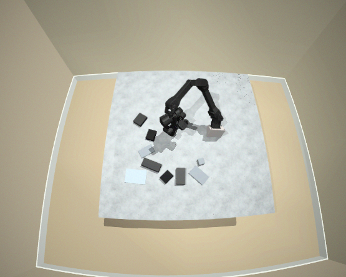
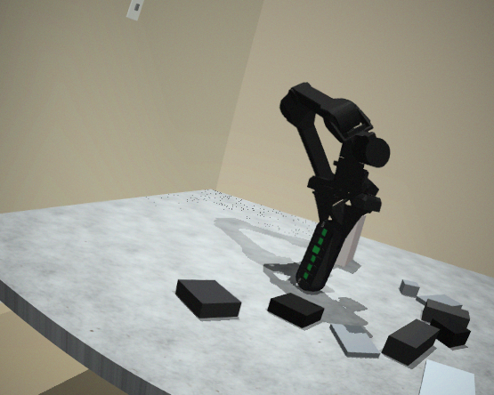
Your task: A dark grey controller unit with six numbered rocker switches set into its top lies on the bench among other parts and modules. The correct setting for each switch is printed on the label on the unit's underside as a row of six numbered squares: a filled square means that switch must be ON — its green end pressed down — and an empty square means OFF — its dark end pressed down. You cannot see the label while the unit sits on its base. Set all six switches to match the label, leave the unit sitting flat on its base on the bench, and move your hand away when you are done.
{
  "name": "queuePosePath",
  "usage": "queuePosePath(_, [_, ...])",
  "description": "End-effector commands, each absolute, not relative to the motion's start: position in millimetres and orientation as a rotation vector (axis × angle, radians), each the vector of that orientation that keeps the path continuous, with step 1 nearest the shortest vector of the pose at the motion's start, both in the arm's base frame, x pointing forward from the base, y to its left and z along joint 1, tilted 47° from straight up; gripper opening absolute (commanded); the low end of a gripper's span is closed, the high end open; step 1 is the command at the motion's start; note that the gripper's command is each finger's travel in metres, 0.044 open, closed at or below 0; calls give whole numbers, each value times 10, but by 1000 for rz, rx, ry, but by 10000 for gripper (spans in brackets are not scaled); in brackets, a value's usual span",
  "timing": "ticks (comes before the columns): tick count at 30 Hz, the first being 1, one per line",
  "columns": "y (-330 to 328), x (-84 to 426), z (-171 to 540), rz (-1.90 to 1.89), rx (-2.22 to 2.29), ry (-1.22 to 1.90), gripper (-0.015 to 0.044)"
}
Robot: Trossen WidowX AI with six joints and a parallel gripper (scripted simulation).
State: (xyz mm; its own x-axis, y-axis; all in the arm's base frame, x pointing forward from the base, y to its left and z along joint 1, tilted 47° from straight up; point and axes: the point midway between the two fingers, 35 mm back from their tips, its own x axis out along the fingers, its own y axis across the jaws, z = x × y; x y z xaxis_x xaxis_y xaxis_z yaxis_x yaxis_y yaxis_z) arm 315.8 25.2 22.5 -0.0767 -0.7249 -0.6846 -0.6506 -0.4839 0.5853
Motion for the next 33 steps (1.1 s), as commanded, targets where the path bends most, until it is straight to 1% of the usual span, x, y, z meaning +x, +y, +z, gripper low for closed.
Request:
queuePosePath(1, [206,3096,178,-1648,2063,-1582,338])
queuePosePath(33, [300,2900,33,-1649,2063,-1582,338])
